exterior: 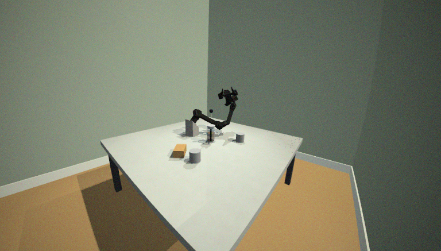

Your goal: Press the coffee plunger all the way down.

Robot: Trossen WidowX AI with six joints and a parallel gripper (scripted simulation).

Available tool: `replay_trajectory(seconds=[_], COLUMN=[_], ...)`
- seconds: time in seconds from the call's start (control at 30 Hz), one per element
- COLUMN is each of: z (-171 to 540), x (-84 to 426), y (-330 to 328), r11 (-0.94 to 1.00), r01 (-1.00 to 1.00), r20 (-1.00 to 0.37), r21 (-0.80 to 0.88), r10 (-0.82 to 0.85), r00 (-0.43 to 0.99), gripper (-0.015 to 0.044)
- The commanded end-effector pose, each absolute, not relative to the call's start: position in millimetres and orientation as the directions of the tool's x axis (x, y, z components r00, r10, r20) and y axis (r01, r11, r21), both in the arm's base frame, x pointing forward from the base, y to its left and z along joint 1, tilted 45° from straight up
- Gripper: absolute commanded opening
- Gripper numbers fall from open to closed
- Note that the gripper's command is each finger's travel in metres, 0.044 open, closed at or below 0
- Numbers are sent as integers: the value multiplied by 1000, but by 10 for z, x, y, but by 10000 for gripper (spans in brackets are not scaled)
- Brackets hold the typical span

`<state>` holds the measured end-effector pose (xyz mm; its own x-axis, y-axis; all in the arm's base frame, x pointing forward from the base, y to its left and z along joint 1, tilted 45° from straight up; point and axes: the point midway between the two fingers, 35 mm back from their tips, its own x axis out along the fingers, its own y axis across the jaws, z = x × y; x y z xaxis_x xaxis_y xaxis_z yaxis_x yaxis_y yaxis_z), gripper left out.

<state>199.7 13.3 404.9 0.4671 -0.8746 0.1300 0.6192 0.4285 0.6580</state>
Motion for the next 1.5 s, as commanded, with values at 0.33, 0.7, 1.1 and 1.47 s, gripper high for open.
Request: replay_trajectory(seconds=[0.33,0.7,1.1,1.47], z=[4156,4087,3566,2504], x=[1422,1101,1075,1667], y=[-275,-731,-1398,-1593], r11=[400,384,478,717], r01=[625,626,613,254], r20=[25,-90,-315,-462], r21=[670,678,629,649], r10=[-854,-802,-565,106], r00=[519,590,763,881], gripper=[440,440,440,440])
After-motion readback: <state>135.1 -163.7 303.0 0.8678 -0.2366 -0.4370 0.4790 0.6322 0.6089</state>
